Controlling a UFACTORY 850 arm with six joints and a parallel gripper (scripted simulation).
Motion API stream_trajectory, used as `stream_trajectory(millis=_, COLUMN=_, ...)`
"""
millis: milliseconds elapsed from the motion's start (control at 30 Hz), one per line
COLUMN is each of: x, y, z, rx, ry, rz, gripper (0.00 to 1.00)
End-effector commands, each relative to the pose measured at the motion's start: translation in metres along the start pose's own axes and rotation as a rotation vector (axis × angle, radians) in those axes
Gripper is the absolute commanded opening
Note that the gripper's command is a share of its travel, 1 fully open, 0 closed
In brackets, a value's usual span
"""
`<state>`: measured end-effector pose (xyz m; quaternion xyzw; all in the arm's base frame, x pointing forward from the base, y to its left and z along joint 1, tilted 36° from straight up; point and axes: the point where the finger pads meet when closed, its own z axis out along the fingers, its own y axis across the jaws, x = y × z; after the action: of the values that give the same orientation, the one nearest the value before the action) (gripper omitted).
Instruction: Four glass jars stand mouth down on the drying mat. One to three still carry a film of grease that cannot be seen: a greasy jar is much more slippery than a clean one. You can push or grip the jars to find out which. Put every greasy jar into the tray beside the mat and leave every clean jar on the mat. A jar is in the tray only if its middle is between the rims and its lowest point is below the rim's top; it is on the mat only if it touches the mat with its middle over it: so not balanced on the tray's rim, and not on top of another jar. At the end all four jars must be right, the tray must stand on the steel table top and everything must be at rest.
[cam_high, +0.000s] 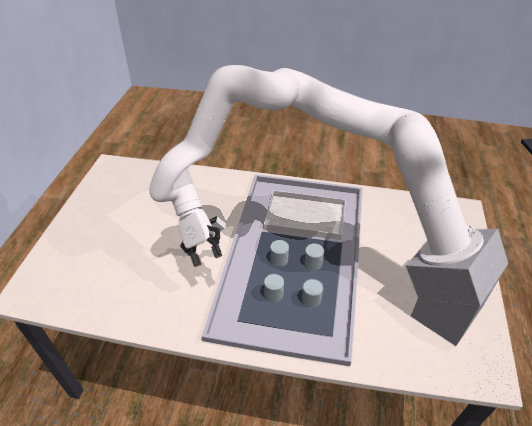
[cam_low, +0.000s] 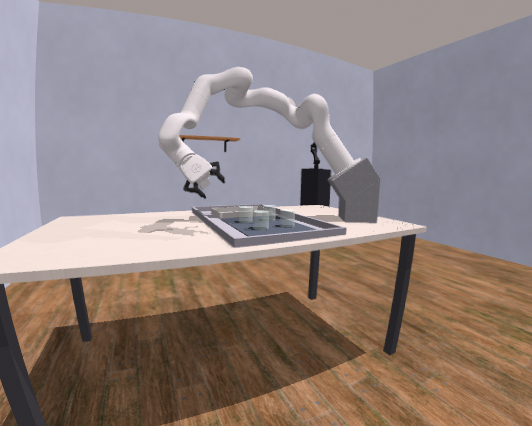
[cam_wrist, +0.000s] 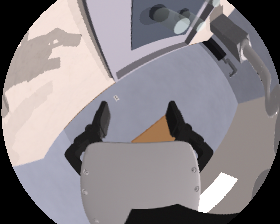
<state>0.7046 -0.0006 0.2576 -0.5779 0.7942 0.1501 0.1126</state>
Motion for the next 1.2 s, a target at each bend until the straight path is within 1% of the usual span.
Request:
stream_trajectory(millis=0, x=0.001, y=0.003, z=0.0, rx=0.006, ry=0.014, rz=-0.023, gripper=1.0)
stream_trajectory(millis=100, x=0.001, y=0.003, z=0.0, rx=0.006, ry=0.014, rz=-0.023, gripper=1.0)
stream_trajectory(millis=133, x=0.013, y=0.022, z=0.001, rx=0.002, ry=0.092, rz=-0.147, gripper=1.0)
stream_trajectory(millis=367, x=0.013, y=0.022, z=0.001, rx=0.002, ry=0.092, rz=-0.147, gripper=1.0)
stream_trajectory(millis=400, x=0.023, y=0.041, z=0.003, rx=-0.003, ry=0.167, rz=-0.266, gripper=1.0)
stream_trajectory(millis=700, x=0.023, y=0.041, z=0.003, rx=-0.003, ry=0.167, rz=-0.266, gripper=1.0)
stream_trajectory(millis=733, x=0.035, y=0.06, z=0.005, rx=-0.006, ry=0.245, rz=-0.39, gripper=1.0)
stream_trajectory(millis=967, x=0.035, y=0.06, z=0.005, rx=-0.006, ry=0.245, rz=-0.39, gripper=1.0)
stream_trajectory(millis=1000, x=0.045, y=0.078, z=0.007, rx=-0.011, ry=0.319, rz=-0.509, gripper=1.0)
stream_trajectory(millis=1167, x=0.045, y=0.078, z=0.007, rx=-0.011, ry=0.319, rz=-0.509, gripper=1.0)
